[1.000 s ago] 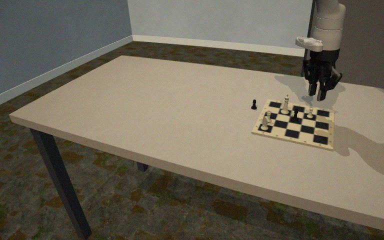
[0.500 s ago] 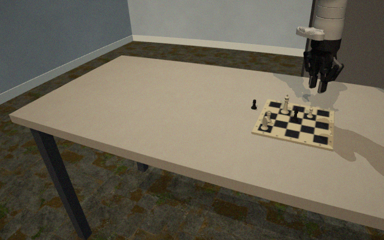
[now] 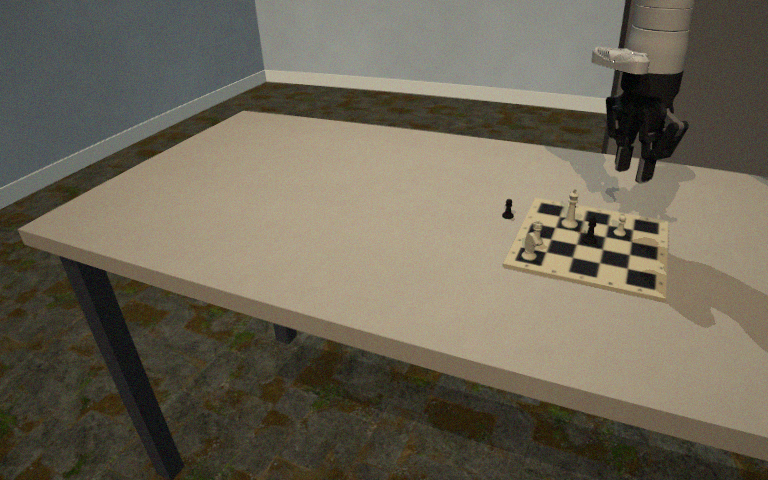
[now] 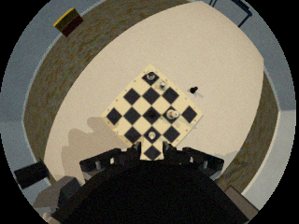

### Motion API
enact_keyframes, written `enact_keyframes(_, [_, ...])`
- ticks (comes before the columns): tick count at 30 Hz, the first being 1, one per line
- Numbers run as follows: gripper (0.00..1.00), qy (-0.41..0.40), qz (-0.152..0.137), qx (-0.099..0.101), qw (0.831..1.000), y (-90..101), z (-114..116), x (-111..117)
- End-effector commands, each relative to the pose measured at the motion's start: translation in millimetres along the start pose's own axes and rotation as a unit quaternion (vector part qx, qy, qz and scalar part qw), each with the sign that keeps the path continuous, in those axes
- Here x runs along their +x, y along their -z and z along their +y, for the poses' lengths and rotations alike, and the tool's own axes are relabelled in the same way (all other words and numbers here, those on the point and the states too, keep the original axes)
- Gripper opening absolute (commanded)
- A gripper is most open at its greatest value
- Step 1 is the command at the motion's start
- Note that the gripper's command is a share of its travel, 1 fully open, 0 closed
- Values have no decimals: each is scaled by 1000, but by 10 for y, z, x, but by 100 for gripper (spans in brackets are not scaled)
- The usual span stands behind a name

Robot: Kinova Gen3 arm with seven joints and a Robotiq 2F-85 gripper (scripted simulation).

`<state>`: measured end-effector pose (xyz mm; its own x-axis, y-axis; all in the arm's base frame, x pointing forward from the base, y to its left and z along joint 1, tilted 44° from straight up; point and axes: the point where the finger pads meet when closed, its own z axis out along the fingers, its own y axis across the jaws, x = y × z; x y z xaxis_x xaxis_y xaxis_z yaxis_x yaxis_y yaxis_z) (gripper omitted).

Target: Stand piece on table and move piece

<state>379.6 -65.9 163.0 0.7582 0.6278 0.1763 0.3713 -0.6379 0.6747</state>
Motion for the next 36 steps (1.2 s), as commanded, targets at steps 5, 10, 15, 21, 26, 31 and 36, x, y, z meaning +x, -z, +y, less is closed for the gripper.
enact_keyframes(5, [100, 0, 1, 0, 1000, 4, -1, 6])
enact_keyframes(10, [100, 0, 1, 0, 1000, 4, -1, 6])
enact_keyframes(15, [100, 0, 1, 0, 1000, 4, -1, 6])
enact_keyframes(21, [100, 0, 1, 0, 1000, 5, -1, 6])
enact_keyframes(26, [100, 0, 1, 0, 1000, 11, 0, 6])
enact_keyframes(31, [100, 0, 1, 0, 1000, 39, 0, 6])
enact_keyframes(36, [100, 0, 1, 0, 1000, 96, 0, 6])
